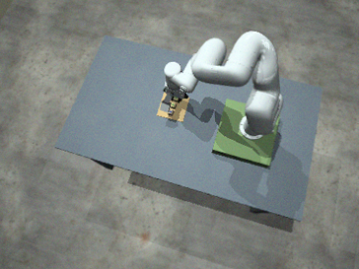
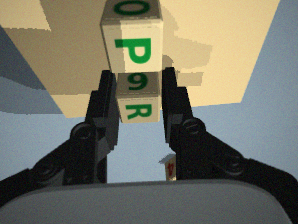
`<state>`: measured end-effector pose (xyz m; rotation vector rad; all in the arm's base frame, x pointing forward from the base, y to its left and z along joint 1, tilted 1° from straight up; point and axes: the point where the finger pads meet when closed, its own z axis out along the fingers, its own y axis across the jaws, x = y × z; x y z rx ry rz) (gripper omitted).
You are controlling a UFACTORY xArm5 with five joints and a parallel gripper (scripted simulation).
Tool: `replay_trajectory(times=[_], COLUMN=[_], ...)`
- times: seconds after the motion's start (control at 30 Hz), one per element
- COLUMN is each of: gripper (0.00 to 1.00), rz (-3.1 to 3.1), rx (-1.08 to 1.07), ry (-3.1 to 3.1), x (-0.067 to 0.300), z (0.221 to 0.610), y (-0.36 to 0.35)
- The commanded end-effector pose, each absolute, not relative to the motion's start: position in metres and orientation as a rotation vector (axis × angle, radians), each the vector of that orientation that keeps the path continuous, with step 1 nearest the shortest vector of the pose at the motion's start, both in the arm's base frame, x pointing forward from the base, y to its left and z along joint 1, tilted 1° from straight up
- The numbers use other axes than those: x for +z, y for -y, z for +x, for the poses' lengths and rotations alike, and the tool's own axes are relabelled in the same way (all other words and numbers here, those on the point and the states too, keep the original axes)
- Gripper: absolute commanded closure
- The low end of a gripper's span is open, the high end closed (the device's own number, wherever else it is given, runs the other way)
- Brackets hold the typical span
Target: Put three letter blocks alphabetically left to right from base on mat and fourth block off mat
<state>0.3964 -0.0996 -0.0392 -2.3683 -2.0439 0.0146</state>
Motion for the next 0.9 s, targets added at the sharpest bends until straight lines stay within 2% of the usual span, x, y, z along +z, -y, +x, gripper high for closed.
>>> replay_trajectory(times=[0.0,0.03,0.1,0.13,0.57,0.87], gripper=[0.66,0.62,0.62,0.58,0.58,0.58], rz=[-2.370,-2.370,-2.370,-2.370,-2.370,-2.370], rx=[0.012,0.012,0.012,0.012,0.012,0.012], ry=[2.046,2.046,2.046,2.046,2.046,2.046], x=[-0.038,-0.038,-0.038,-0.038,-0.037,-0.020], z=[0.398,0.398,0.398,0.398,0.398,0.398], y=[0.100,0.100,0.100,0.100,0.100,0.100])
